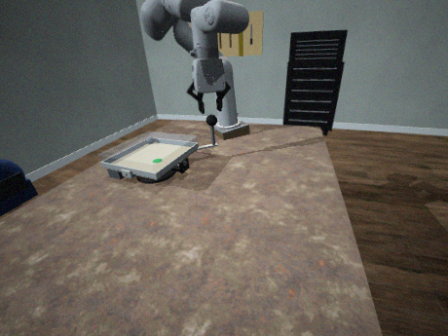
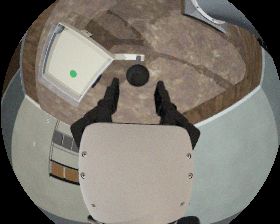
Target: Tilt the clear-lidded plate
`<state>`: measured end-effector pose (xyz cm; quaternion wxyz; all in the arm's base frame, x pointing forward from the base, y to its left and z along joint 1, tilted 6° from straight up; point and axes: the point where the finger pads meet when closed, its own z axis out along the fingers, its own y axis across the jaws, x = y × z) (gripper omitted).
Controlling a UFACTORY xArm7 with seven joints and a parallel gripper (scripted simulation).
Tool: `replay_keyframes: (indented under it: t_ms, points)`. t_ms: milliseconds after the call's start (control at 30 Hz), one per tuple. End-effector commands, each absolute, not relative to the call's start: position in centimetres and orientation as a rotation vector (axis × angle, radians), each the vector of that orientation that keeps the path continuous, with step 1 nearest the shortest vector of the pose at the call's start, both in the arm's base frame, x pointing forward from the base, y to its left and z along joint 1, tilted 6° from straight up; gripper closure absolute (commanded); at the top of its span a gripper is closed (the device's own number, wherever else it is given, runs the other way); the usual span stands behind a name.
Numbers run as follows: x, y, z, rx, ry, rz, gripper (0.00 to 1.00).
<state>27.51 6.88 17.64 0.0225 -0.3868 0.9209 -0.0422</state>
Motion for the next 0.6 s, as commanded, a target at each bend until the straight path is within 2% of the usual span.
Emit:
replay_keyframes:
  t_ms: [0, 567]
  points:
    - [27.59, 6.91, 17.44, -1.198, 2.850, -0.131, 0.39]
    - [27.69, 6.87, 16.45, -1.198, 2.850, -0.131, 0.39]
